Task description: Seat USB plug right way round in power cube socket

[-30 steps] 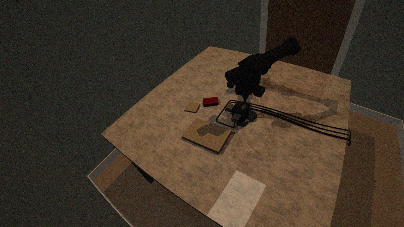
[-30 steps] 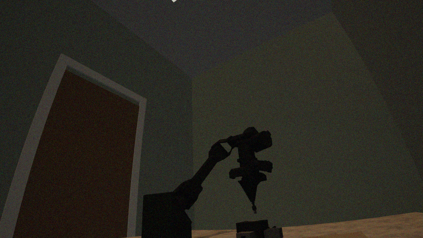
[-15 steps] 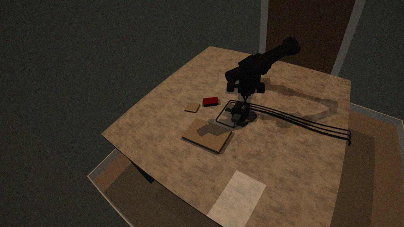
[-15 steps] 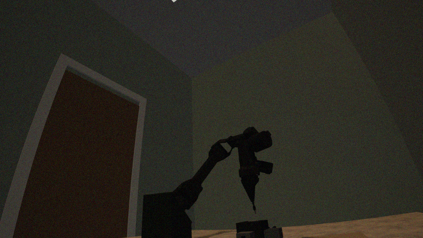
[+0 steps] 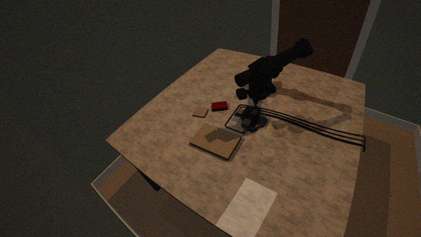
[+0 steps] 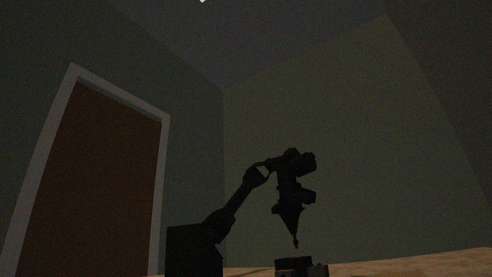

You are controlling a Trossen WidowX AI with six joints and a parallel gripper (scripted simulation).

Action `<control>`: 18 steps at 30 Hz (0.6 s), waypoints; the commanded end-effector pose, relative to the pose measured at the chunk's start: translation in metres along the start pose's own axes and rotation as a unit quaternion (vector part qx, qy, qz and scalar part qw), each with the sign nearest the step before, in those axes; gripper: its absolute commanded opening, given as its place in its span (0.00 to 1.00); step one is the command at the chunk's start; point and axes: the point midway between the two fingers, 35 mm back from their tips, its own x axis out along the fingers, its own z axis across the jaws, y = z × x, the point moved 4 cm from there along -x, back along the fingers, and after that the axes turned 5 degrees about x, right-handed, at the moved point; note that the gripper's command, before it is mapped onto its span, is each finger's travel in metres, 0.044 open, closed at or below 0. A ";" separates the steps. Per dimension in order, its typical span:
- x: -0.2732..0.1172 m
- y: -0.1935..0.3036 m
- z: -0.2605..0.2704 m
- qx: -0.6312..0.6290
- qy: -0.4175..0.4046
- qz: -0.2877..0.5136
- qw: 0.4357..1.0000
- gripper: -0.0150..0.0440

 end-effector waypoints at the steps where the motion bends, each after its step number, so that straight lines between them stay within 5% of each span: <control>1: 0.000 0.000 0.000 -0.056 0.000 0.000 0.998 0.25; 18: 0.000 0.000 0.000 -0.274 0.000 0.000 0.962 0.25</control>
